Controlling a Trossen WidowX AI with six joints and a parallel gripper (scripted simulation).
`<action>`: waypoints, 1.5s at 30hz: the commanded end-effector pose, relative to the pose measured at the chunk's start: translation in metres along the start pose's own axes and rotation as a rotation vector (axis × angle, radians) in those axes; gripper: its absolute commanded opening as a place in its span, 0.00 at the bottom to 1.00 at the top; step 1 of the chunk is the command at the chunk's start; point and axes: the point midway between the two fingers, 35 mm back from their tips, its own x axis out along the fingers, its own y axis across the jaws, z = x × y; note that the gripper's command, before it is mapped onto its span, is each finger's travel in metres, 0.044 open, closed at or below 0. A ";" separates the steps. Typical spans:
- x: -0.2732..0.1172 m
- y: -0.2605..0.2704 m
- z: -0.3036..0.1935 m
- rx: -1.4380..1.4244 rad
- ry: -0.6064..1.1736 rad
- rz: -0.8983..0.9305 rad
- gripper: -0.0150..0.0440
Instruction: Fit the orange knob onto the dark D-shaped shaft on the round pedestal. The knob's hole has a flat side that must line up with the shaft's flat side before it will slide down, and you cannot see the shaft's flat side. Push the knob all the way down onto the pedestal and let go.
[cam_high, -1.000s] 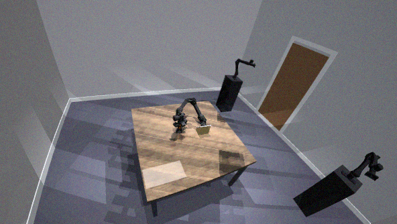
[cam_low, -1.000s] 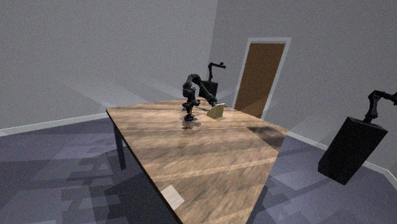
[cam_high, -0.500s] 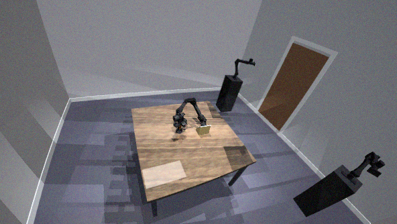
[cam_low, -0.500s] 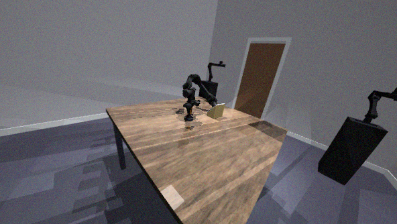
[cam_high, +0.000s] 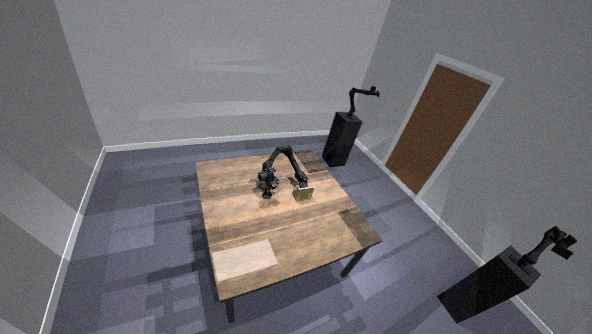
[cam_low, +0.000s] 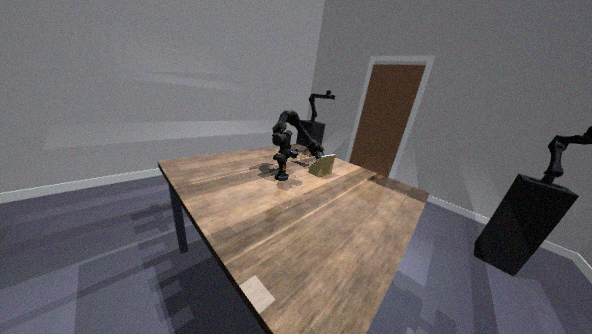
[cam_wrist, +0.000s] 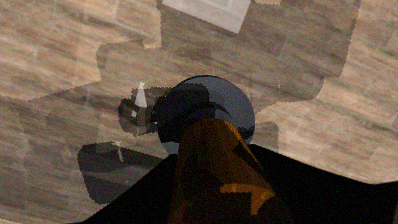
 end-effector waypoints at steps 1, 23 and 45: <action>-0.003 0.000 0.001 -0.004 0.000 -0.002 0.25; -0.002 0.000 0.000 -0.214 0.000 -0.002 0.25; -0.005 -0.001 0.000 -0.239 0.000 -0.002 0.25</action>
